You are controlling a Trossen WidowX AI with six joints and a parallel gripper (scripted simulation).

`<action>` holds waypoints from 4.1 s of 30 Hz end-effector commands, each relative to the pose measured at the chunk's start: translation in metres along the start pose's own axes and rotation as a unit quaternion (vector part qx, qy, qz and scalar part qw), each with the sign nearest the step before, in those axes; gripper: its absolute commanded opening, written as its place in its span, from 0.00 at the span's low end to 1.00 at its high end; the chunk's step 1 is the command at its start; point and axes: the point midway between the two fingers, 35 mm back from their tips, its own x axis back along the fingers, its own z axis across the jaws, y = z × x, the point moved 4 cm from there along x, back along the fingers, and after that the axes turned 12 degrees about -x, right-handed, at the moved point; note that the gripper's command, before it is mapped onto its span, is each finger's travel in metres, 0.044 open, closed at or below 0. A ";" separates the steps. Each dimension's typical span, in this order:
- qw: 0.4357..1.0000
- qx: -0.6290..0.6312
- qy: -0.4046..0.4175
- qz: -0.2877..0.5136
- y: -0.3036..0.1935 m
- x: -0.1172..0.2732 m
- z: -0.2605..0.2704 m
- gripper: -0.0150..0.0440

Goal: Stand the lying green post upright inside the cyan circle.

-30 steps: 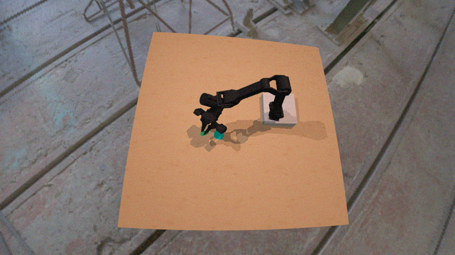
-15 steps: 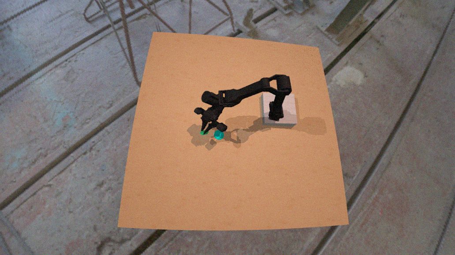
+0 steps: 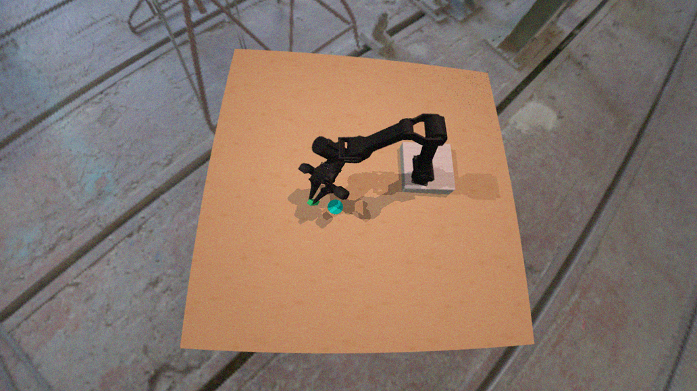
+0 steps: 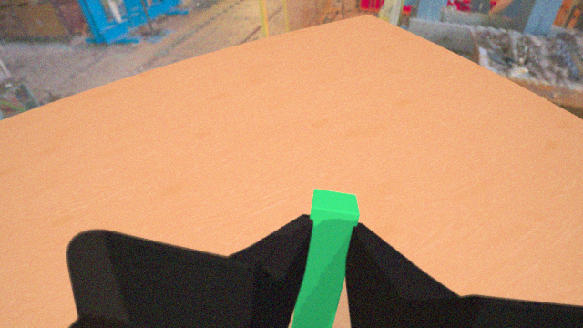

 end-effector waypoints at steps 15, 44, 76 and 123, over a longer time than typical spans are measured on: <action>0.999 0.002 0.023 -0.042 -0.007 0.010 0.001 0.29; 0.993 0.023 0.061 -0.101 -0.017 0.029 0.007 0.29; 0.981 0.056 0.105 -0.150 -0.033 0.053 0.022 0.29; 0.972 0.086 0.136 -0.172 -0.059 0.062 0.029 0.29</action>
